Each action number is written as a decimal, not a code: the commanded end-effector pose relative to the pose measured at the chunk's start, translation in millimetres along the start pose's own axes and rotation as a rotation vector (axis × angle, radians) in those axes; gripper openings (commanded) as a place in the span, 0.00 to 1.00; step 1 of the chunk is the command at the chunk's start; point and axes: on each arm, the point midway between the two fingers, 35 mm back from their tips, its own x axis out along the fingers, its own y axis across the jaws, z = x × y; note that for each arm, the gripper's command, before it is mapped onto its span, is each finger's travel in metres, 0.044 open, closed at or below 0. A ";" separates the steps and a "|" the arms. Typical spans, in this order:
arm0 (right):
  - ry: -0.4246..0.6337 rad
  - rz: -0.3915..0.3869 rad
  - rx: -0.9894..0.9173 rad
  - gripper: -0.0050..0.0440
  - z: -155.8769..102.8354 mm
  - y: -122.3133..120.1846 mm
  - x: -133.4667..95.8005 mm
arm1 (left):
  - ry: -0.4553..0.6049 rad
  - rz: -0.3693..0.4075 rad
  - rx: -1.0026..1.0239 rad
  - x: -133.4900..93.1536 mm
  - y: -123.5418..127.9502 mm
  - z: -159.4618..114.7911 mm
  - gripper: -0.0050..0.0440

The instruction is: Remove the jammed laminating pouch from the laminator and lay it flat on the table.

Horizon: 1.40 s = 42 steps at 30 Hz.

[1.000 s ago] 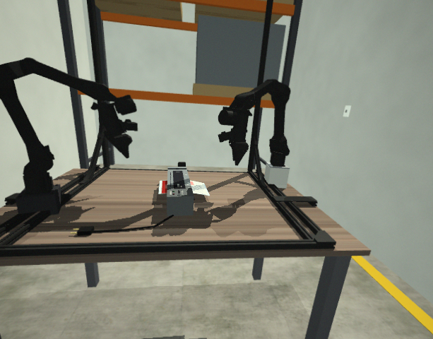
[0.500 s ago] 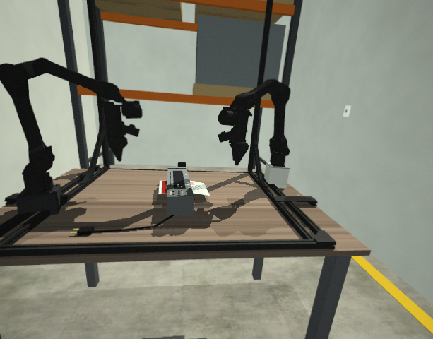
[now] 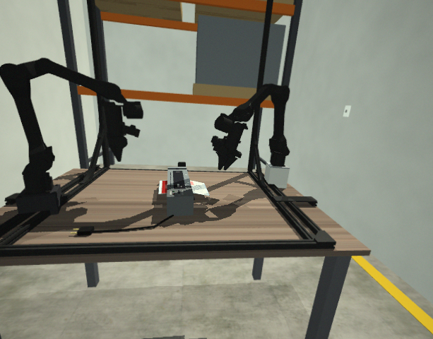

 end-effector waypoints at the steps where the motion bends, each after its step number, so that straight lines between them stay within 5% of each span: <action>1: -0.020 0.004 -0.006 1.00 0.5 0.9 -4.4 | -0.110 0.138 0.234 3.2 -0.3 18.5 0.64; 6: -0.020 0.004 -0.006 1.00 0.5 0.9 -4.4 | -0.174 0.211 0.390 3.2 -0.3 18.5 0.64; 7: -0.018 0.002 0.000 1.00 1.9 0.2 -4.4 | -0.110 0.129 0.271 3.5 0.0 18.8 0.64; 17: -0.018 0.002 0.000 1.00 1.9 0.2 -4.4 | -0.268 0.448 0.800 3.1 -12.7 34.7 0.64; 23: -0.018 0.002 0.000 1.00 1.9 0.2 -4.4 | -0.268 0.448 0.800 3.1 -12.7 34.7 0.64; 24: -0.018 0.002 0.000 1.00 1.9 0.2 -4.4 | -0.249 0.407 0.758 13.7 -13.5 32.7 0.64; 29: -0.018 0.002 0.000 1.00 1.9 0.2 -4.4 | -0.268 0.446 0.800 51.5 -24.7 26.1 0.64; 42: -0.018 0.002 0.000 1.00 1.9 0.2 -4.4 | -0.267 0.444 0.800 52.0 -25.4 25.7 0.64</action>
